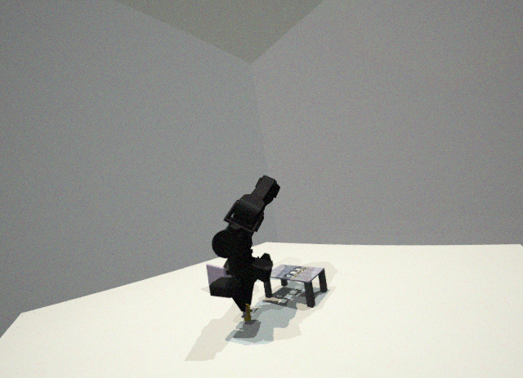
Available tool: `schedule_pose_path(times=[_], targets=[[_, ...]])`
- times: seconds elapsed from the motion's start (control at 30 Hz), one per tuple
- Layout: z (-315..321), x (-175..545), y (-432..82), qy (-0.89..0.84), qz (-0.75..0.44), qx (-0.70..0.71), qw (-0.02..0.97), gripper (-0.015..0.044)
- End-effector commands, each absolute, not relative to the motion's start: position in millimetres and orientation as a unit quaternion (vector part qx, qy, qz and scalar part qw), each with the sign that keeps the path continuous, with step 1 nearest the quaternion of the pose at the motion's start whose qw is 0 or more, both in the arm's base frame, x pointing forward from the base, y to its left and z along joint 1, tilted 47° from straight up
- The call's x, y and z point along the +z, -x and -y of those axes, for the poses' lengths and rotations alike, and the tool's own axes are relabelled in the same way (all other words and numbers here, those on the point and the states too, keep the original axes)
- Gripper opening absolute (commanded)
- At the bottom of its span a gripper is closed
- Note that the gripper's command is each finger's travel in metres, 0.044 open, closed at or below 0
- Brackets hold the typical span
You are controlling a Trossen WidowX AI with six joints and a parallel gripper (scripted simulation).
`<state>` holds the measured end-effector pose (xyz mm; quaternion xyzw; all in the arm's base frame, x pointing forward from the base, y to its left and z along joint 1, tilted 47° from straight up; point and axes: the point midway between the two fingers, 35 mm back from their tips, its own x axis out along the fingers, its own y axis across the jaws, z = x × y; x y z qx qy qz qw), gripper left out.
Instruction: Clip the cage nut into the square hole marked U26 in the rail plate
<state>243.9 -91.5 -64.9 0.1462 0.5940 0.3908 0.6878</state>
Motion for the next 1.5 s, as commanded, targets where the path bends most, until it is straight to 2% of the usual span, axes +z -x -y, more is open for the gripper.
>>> schedule_pose_path(times=[0.0, 0.57, 0.67, 0.7, 1.47], targets=[[90.0, -65.8, -243.5, -0.151, -0.593, 0.391, 0.687, 0.012], [89.5, -65.9, -243.4, -0.151, -0.593, 0.391, 0.687, 0.012], [90.9, -65.2, -243.7, -0.147, -0.594, 0.391, 0.688, 0.0041], [90.9, -65.2, -243.7, -0.147, -0.594, 0.391, 0.688, 0.0037], [90.9, -65.2, -243.7, -0.147, -0.594, 0.391, 0.688, 0.0037]])
